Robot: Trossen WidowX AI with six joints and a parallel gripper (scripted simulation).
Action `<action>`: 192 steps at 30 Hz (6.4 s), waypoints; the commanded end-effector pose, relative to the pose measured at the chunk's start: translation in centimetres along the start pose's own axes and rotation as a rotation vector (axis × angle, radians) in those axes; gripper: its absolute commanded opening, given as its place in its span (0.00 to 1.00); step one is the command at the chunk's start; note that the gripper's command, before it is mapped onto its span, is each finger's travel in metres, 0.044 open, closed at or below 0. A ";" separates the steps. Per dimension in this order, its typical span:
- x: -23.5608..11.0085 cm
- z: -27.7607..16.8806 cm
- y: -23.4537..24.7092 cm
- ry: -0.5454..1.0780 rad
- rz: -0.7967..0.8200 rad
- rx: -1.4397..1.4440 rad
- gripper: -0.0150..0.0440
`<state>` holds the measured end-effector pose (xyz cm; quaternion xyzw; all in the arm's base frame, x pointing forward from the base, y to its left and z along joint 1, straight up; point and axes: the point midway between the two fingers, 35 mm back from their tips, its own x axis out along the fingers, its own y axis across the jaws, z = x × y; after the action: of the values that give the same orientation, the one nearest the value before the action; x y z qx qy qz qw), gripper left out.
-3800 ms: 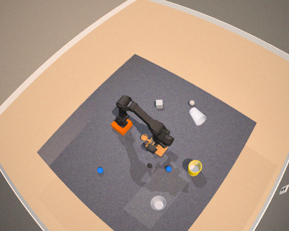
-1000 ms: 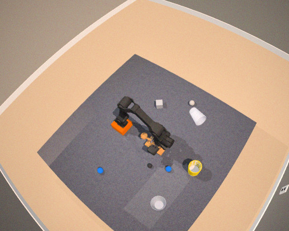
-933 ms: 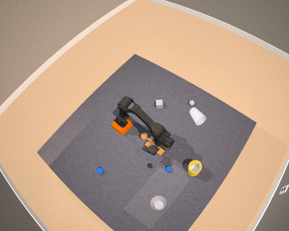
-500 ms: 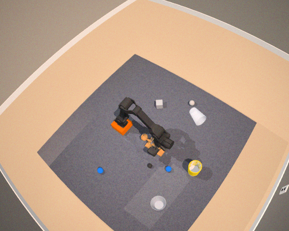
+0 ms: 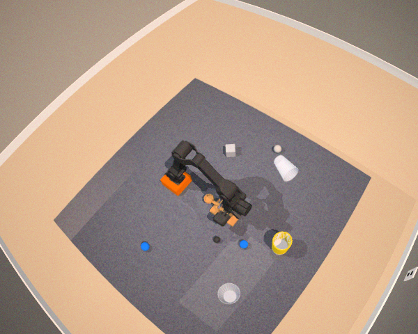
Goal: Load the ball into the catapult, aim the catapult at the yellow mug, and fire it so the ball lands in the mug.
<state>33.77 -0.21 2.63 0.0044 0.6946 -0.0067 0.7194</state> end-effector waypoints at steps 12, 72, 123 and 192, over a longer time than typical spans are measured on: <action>-9.0 0.2 0.0 -0.002 0.000 0.000 1.00; 0.4 -0.3 0.0 -0.001 0.002 -0.005 1.00; -1.3 0.0 0.0 -0.003 0.001 -0.005 0.25; -2.9 1.8 -13.9 -0.003 -0.010 0.025 0.76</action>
<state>35.18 -13.66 6.19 0.0181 0.6963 -0.0259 0.7171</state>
